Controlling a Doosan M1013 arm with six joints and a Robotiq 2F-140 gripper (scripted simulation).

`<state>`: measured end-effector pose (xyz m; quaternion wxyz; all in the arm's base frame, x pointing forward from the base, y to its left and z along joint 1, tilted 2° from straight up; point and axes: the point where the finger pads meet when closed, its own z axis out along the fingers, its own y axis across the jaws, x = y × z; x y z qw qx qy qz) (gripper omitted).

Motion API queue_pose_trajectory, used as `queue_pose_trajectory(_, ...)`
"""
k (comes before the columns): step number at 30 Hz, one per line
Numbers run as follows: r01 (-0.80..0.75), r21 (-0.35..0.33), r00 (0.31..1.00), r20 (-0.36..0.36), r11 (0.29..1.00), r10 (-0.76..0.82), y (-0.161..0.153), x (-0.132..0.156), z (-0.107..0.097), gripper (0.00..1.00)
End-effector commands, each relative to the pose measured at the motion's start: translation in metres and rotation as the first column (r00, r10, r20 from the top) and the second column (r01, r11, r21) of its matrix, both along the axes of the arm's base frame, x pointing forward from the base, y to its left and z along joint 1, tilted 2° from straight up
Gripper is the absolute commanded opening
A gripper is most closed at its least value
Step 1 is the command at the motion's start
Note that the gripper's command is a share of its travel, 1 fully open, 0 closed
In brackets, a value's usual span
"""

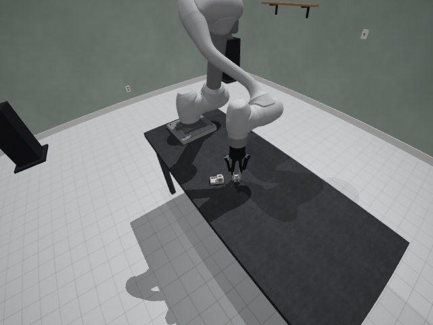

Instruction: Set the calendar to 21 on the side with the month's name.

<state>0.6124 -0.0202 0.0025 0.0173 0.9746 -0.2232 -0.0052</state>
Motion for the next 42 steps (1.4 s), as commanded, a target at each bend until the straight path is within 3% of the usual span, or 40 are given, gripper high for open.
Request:
queue_pose_trajectory(1,0.0,0.001,1.0,-0.006,1.0,0.0,-0.0002,-0.0038,-0.004,0.24)
queue_pose_trajectory(42,0.0,0.001,1.0,-0.006,1.0,0.0,0.0033,-0.0118,-0.0039,0.24)
